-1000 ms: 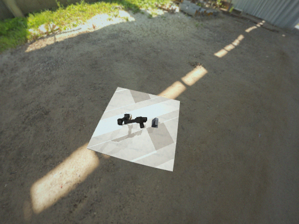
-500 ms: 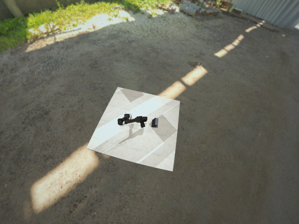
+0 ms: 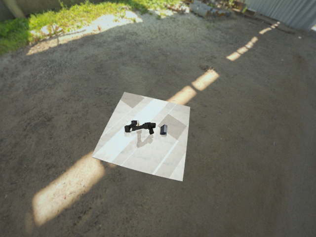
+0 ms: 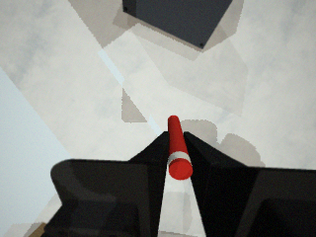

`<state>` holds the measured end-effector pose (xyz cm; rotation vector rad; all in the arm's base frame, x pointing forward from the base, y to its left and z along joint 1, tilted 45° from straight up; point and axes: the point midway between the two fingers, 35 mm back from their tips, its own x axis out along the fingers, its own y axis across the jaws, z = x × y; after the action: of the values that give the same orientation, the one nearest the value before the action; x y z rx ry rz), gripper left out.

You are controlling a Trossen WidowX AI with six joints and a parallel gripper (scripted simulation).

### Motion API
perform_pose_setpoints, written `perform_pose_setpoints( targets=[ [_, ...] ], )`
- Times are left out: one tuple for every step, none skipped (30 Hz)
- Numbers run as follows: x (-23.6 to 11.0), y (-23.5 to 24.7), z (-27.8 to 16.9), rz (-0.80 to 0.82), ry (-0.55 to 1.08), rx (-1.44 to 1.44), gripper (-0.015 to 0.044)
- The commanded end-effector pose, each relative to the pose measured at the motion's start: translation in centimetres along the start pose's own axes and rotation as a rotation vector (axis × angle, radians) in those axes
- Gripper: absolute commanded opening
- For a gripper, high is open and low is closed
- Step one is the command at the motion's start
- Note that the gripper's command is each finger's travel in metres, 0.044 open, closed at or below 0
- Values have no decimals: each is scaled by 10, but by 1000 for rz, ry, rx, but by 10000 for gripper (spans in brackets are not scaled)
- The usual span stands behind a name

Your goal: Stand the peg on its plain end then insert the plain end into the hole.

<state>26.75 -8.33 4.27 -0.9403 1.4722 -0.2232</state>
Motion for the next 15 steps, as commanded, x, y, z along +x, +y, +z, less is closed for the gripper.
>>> perform_pose_setpoints(
  targets=[
    [3,4,1,-1,-12,-11,0],
    [3,5,2,-2,-16,-12,0],
    [4,5,3,-4,-21,-13,0],
    [4,6,4,-5,-25,-14,0],
    [5,6,4,-7,-29,-15,0],
    [5,7,5,-8,-33,-15,0],
    [6,7,6,-10,-38,-16,0],
    [6,8,6,-12,-42,-17,0],
    [6,9,7,-13,-46,-18,0],
    [7,9,8,-15,-51,-19,0],
    [7,10,9,-17,-55,-20,0],
    [8,10,9,-18,-59,-21,0],
    [8,11,10,-20,-64,-22,0],
    [9,11,11,-22,-68,-22,0],
    [9,12,11,-23,-72,-23,0]
  ],
)
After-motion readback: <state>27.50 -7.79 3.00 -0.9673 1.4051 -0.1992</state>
